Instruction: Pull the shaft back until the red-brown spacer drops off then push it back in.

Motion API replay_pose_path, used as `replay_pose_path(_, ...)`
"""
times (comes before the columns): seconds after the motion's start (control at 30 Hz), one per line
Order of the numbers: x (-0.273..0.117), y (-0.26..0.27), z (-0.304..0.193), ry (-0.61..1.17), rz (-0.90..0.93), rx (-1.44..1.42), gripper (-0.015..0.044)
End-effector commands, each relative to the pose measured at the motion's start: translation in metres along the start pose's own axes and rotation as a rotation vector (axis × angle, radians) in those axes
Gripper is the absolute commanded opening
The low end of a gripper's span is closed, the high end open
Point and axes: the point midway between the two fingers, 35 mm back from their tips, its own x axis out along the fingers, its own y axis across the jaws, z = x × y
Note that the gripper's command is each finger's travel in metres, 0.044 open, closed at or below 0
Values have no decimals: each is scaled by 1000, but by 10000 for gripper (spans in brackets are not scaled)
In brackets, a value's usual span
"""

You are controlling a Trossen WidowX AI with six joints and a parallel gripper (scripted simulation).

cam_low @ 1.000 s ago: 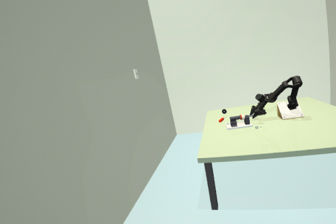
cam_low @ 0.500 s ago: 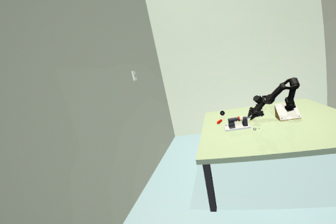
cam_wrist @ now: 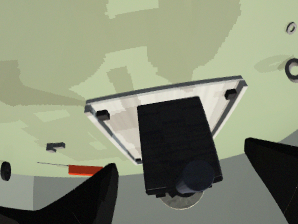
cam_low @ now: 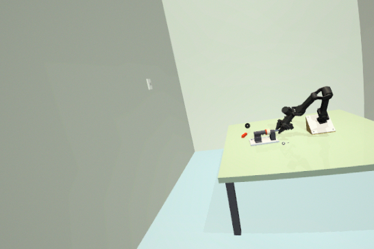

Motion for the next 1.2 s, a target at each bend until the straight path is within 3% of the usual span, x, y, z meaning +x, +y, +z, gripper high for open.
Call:
replay_pose_path(0.0,5,-1,-1,3,0,0,440)
replay_pose_path(0.63,15,-1,-1,3,-1,0,440)
replay_pose_path(1.13,15,-1,0,-1,-1,-1,46)
replay_pose_path(1.17,15,-1,0,-1,-1,-1,40)
